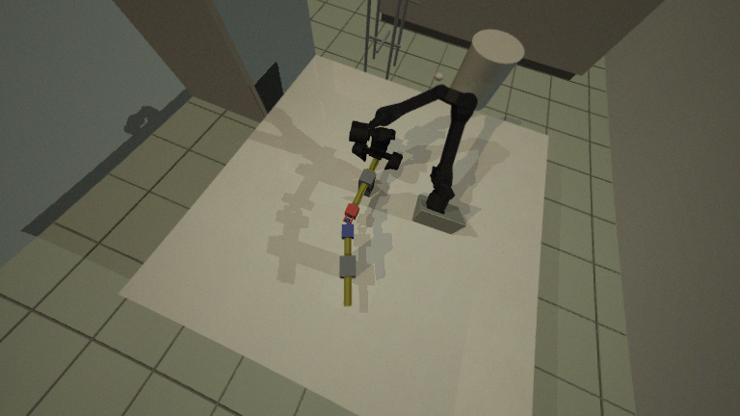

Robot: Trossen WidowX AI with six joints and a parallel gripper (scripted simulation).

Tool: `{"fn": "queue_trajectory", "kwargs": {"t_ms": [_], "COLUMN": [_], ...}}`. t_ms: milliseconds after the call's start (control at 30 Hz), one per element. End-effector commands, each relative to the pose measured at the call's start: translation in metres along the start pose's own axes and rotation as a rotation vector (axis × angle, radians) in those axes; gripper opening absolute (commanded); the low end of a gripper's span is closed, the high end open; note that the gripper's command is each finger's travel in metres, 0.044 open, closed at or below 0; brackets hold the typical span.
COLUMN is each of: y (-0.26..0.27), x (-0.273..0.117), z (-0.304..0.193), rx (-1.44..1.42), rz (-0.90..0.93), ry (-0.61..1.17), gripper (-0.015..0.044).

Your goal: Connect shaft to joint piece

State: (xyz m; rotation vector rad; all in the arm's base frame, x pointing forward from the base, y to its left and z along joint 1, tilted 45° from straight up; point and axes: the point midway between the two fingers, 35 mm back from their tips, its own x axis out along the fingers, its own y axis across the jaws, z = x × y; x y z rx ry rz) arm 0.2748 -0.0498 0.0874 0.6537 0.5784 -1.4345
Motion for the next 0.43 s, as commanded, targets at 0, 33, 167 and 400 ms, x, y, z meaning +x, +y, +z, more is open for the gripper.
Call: {"fn": "queue_trajectory", "kwargs": {"t_ms": [0,33,167,400], "y": [0.0,0.0,0.0,0.0], "x": [0.0,0.0,0.0,-0.029], "z": [0.0,0.0,0.0,0.001], "rx": [-0.001,-0.001,-0.001,0.001], "rz": [0.0,0.0,0.0,-0.002], "ry": [0.0,0.0,0.0,-0.001], "gripper": [0.044,0.044,0.044,0.044]}}
